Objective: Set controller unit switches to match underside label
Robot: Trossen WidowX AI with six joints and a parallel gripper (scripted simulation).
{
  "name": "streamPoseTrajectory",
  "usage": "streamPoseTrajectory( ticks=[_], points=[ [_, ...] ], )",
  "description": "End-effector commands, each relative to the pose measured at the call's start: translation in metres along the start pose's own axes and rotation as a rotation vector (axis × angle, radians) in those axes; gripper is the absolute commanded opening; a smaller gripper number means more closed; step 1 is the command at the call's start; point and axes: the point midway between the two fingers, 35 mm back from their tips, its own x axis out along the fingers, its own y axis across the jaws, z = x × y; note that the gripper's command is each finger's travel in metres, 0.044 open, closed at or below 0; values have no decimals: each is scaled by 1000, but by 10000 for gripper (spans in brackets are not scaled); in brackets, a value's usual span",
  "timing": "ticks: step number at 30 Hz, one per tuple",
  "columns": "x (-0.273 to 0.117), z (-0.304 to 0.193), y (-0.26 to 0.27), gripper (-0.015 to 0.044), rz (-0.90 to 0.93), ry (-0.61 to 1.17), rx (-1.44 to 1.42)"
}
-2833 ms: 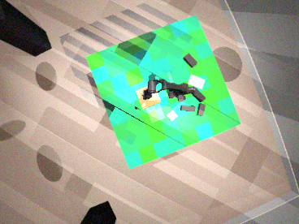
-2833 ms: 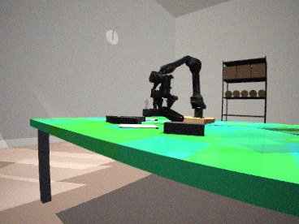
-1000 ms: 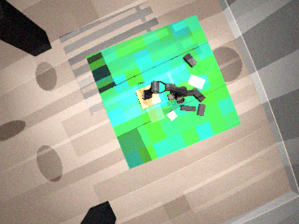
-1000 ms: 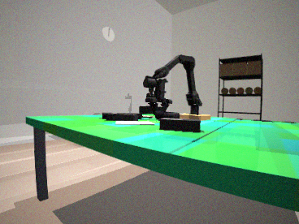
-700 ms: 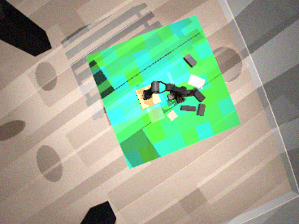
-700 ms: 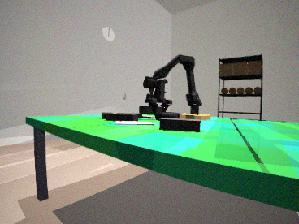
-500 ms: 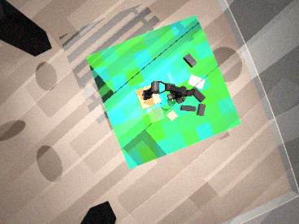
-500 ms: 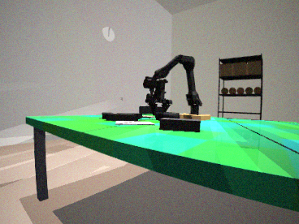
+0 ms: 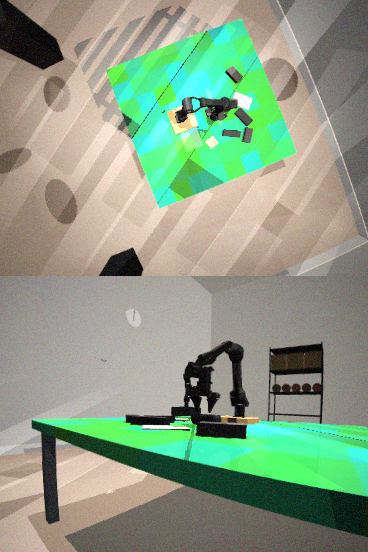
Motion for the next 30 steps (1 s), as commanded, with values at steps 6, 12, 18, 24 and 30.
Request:
streamPoseTrajectory(
  ticks=[6,12,18,24,30],
  points=[
    [-10,-10,-2,440,4,0,13],
    [-10,-10,-2,440,4,0,13],
    [-12,-10,-2,440,4,0,13],
    [-59,-9,-1,440,2,-1,9],
    [-59,-9,-1,414,2,-1,9]
  ],
)
